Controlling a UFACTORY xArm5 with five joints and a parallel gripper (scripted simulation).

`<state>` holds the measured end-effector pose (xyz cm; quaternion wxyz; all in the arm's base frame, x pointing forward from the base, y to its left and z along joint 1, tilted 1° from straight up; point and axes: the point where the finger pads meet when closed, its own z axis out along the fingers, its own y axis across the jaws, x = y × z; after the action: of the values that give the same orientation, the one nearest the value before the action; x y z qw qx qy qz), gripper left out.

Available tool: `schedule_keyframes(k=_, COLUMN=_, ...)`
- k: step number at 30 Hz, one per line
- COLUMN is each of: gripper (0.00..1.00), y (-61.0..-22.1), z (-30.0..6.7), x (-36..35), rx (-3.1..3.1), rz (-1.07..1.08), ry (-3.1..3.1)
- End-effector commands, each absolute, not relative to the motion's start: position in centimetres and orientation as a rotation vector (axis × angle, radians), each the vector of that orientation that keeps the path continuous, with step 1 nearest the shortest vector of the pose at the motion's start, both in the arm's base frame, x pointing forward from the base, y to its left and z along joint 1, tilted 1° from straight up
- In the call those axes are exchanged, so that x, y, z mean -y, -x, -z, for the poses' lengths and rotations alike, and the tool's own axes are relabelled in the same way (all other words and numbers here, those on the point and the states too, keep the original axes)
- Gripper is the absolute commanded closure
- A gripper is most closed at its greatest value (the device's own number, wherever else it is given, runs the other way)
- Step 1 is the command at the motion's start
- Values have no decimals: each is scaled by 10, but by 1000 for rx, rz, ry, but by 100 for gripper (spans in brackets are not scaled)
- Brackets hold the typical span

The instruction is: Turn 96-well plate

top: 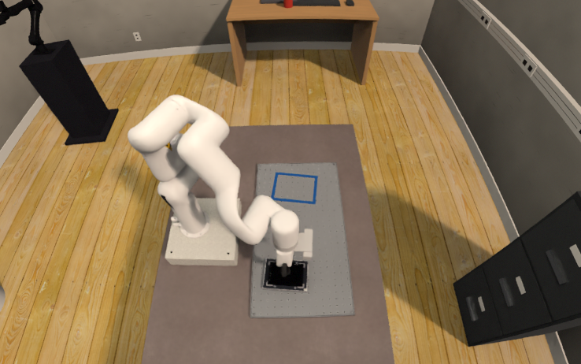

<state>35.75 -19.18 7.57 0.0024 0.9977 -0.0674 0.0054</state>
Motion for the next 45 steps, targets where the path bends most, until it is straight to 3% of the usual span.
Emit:
schedule_keyframes(k=1, gripper=0, y=-355, z=-64, x=206, rx=211, rz=-25, ry=-3133)
schedule_keyframes(k=17, gripper=0, y=-354, z=-62, x=209, rx=211, rz=-25, ry=-3133)
schedule_keyframes(k=45, gripper=0, y=-354, z=-21, x=209, rx=211, rz=-25, ry=-3133)
